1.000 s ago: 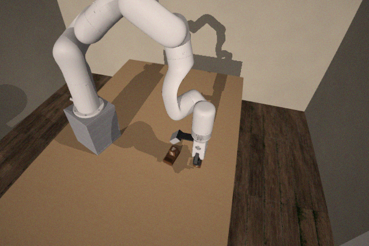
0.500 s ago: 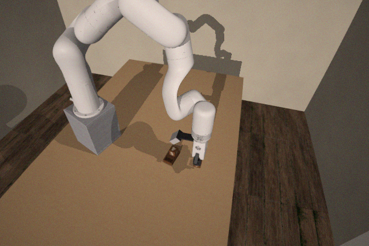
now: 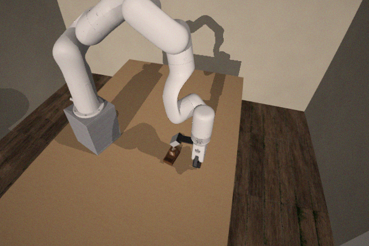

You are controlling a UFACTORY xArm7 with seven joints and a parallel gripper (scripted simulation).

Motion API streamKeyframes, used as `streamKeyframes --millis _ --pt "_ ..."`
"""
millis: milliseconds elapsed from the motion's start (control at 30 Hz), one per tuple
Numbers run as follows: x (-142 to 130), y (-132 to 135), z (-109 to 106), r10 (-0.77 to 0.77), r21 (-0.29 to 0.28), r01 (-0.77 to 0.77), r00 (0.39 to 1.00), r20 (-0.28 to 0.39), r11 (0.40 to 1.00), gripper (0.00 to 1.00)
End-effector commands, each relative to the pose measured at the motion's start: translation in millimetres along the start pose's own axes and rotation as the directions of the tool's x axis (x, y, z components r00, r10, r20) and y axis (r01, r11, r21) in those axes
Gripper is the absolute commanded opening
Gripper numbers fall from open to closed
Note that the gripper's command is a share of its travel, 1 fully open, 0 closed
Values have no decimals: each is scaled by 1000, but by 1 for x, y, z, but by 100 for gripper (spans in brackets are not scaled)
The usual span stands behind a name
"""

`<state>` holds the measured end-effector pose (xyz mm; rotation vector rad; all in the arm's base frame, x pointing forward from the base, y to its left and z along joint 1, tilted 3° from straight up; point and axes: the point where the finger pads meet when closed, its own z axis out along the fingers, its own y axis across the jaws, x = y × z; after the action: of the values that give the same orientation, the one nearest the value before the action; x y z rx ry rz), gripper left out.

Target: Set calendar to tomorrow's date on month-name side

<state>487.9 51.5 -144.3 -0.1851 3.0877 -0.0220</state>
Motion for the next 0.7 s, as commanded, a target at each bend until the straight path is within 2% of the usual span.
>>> streamKeyframes --millis 0,667 --pt "-2 0 2 0 0 0 1000 5 1000 49" --pt "-2 0 8 0 0 0 1000 5 1000 49"
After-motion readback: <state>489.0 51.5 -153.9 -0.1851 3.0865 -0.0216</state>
